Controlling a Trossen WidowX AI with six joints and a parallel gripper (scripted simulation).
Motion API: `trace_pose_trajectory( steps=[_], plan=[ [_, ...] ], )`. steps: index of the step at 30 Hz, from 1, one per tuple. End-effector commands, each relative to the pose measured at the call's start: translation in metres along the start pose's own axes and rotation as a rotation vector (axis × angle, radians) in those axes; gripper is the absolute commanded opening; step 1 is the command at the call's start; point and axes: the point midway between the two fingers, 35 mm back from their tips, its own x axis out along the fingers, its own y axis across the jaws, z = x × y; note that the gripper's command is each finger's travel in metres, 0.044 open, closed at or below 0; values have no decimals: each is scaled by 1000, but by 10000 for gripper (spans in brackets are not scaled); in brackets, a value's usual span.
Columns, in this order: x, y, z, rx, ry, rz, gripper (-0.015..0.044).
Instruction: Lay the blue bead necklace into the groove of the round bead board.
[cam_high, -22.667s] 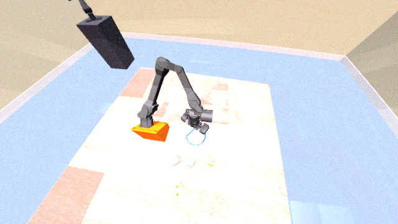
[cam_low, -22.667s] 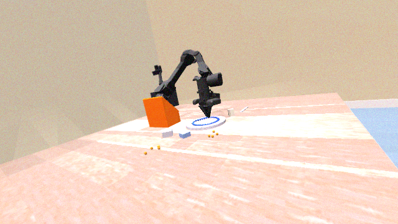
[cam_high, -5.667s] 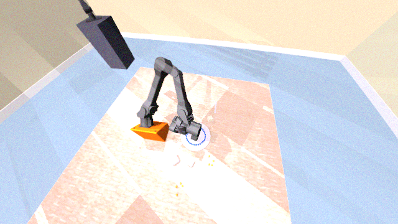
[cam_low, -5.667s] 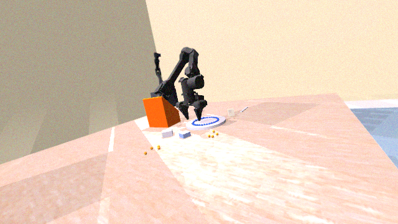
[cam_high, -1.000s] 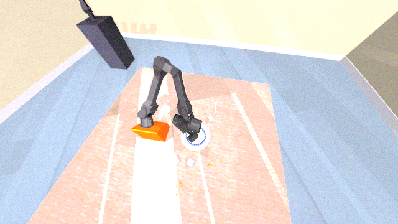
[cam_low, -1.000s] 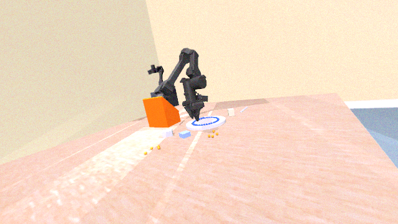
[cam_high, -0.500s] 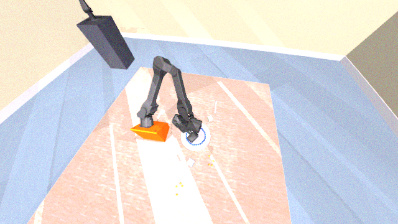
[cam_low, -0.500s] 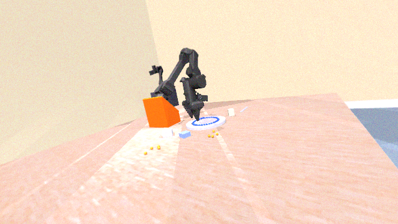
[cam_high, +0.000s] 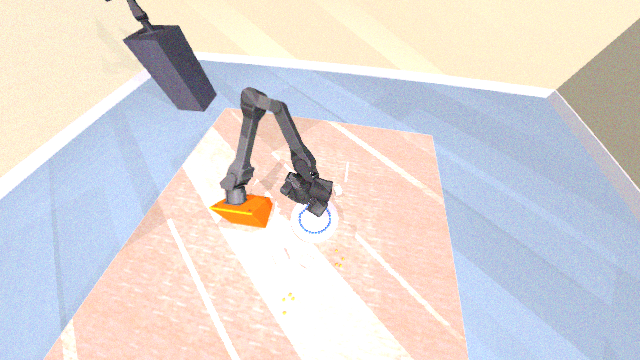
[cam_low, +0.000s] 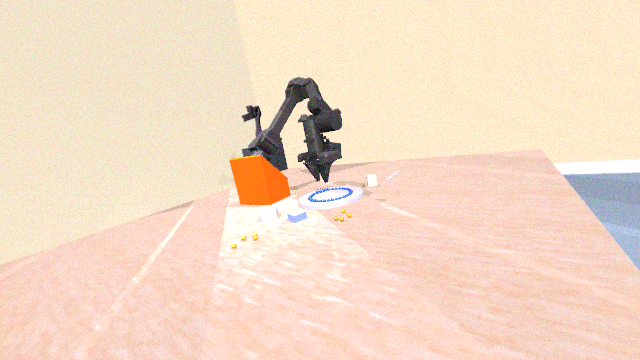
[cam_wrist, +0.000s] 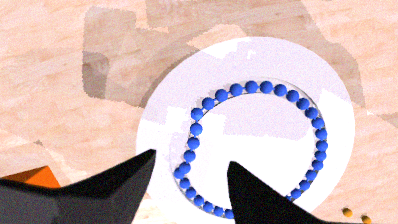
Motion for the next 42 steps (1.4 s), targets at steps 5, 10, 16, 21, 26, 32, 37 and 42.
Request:
trace_pose_trajectory(
  steps=[5,10,16,21,26,32,37,42],
  plan=[
    [-7,-1,12,-57,-3,-1,120],
    [8,-1,12,-57,-3,-1,120],
    [3,-3,11,-60,-1,-6,120],
    [11,-2,11,-59,-1,-5,120],
    [20,-2,12,-58,-2,-3,120],
    [30,-1,12,-57,-4,-1,120],
    [32,-1,12,-57,-4,0,120],
    [30,-3,13,-64,-2,-5,67]
  ],
)
